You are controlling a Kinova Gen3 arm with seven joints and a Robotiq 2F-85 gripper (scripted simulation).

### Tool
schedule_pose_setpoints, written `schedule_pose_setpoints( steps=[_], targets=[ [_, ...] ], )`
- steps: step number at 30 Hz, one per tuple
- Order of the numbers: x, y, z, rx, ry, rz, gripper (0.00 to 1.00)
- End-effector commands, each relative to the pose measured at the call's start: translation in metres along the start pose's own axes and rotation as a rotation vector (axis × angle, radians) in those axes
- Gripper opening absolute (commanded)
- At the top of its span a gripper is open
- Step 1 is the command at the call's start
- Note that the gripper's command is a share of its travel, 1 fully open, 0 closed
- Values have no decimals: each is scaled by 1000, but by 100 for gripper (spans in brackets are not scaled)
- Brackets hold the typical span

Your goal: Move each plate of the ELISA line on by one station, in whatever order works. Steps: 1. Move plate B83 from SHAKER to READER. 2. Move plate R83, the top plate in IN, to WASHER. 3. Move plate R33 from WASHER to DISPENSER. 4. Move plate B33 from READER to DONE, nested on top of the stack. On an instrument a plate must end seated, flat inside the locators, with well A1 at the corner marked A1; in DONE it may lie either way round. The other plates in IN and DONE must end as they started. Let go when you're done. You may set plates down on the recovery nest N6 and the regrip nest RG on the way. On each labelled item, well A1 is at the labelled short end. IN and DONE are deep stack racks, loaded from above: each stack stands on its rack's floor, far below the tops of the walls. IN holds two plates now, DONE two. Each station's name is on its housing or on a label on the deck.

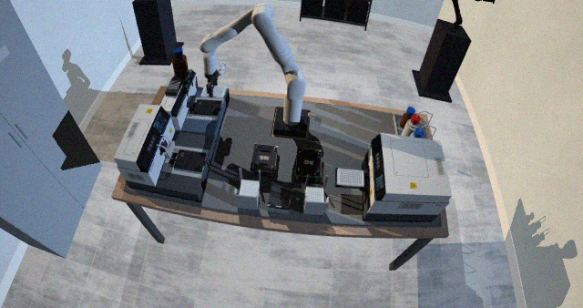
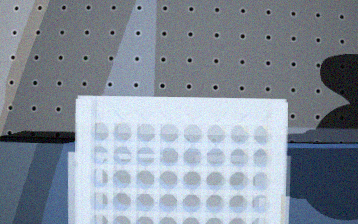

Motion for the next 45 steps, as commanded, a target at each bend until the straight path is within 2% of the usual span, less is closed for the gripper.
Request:
schedule_pose_setpoints(
  steps=[1, 12, 16, 35, 45],
  targets=[
    [-11, 1, 2, -1, 0, -1, 94],
    [-47, 1, 8, -1, 0, -1, 94],
    [-51, 1, 9, -1, 0, -1, 94],
    [-51, 1, 9, -1, 0, -1, 94],
    [-51, -13, 9, -1, 0, -1, 94]
  ],
)
Point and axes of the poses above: the point where the finger pads meet when closed, its own y axis back along the fingers, its own z axis across the jaws, x = y × z, the point moved 7 cm from there along y, back along the fingers, and after that the axes turned 12 degrees about -y, right-handed, at the moved point
